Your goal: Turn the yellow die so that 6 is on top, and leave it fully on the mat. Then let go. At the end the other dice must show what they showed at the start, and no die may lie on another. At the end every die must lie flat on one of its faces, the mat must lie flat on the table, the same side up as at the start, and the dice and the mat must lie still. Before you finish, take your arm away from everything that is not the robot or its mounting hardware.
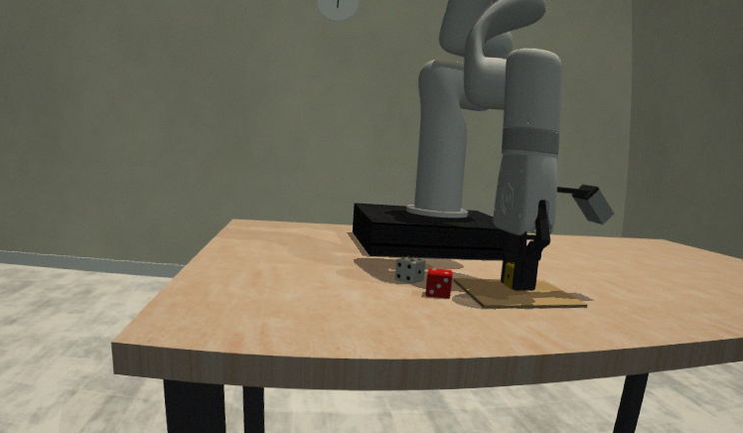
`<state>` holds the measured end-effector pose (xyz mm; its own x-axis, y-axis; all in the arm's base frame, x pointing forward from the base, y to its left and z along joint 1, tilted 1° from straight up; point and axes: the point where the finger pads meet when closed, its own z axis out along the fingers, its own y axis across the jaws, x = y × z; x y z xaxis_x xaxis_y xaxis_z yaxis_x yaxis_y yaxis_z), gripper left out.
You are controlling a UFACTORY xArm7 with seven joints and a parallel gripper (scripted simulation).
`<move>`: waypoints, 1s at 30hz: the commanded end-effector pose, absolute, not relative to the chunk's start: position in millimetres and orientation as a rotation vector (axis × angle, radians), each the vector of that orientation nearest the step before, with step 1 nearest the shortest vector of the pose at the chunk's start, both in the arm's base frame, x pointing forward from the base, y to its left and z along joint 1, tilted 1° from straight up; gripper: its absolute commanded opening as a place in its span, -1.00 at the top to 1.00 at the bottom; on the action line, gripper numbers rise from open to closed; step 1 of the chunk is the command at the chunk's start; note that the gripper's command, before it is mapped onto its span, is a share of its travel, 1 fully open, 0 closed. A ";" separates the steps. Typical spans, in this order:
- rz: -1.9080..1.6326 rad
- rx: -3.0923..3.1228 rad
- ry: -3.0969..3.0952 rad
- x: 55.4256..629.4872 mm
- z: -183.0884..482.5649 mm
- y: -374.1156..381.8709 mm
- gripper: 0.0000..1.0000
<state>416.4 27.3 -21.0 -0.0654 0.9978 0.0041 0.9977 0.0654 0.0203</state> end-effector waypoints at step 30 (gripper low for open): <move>0.032 2.139 2.283 420.4 -19.8 27.6 0.47</move>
